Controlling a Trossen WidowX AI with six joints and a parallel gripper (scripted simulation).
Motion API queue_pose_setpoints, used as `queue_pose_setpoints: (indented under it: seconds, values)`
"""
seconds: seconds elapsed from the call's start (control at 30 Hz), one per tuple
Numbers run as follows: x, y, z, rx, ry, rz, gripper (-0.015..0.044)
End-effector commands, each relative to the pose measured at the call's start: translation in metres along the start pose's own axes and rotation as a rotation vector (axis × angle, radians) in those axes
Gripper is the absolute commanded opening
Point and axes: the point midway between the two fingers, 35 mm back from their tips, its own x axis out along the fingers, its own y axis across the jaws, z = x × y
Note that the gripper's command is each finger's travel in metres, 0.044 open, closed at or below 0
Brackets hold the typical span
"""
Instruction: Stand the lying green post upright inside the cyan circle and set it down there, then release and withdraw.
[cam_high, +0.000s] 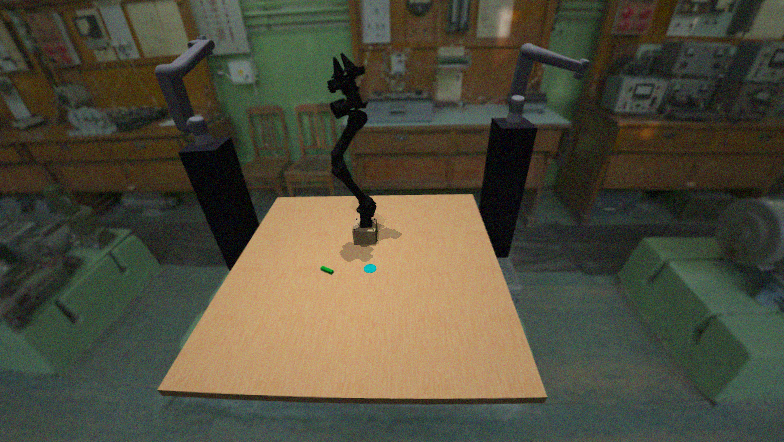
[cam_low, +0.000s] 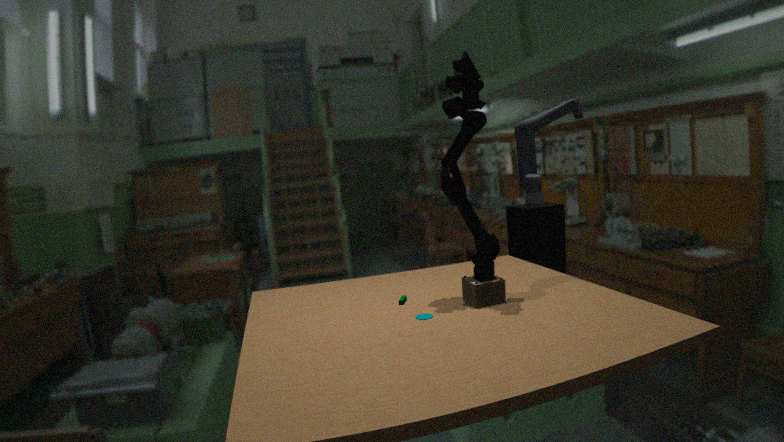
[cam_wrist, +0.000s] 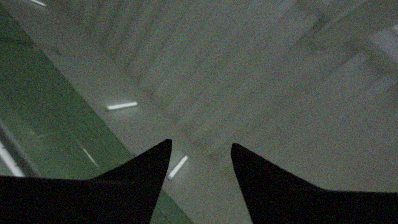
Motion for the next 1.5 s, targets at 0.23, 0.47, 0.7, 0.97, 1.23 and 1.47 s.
queue_pose_setpoints:
  seconds: [0.23,0.47,0.7,0.97,1.23,1.47]
  values:
    - [-0.029,-0.041,-0.1,-0.291,0.33,-0.09,0.0233]
    - [-0.063,-0.083,-0.148,-0.492,0.545,-0.151,0.0233]
    - [-0.109,-0.135,-0.178,-0.689,0.762,-0.218,0.0233]
    - [-0.172,-0.198,-0.187,-0.904,1.012,-0.303,0.0233]
    - [-0.24,-0.259,-0.168,-1.1,1.268,-0.401,0.0233]
    - [-0.303,-0.303,-0.13,-1.247,1.497,-0.501,0.0233]
